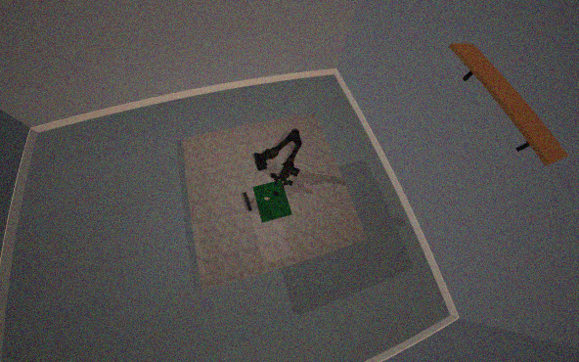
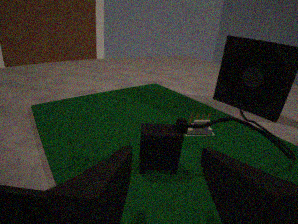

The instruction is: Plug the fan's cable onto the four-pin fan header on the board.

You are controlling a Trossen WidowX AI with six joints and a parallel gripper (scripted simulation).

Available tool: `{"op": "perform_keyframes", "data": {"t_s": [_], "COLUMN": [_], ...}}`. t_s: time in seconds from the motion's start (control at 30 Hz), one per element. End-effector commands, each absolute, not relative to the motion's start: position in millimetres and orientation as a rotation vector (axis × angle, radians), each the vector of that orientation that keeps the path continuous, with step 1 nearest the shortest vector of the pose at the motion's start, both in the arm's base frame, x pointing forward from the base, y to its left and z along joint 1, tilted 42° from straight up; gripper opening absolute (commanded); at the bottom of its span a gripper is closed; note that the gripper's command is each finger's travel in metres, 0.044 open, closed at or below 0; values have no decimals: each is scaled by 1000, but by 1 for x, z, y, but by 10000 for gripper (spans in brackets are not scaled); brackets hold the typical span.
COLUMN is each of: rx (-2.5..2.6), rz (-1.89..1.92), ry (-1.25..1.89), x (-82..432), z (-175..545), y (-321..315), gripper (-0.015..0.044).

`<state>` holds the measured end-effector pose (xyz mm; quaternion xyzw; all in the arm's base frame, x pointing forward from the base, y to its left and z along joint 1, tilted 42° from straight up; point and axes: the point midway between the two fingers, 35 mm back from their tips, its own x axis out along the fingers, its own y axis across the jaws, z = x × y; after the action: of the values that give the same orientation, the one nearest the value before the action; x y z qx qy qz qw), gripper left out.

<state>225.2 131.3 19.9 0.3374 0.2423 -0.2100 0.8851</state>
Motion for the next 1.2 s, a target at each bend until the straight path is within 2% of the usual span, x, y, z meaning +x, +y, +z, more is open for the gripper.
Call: {"op": "perform_keyframes", "data": {"t_s": [0.0,0.73,1.17], "rx": [717,712,529], "rz": [-433,-426,-524], "ry": [497,488,731], "x": [221,184,187], "z": [31,77,56], "y": [134,119,106], "gripper": [205,205,205]}}
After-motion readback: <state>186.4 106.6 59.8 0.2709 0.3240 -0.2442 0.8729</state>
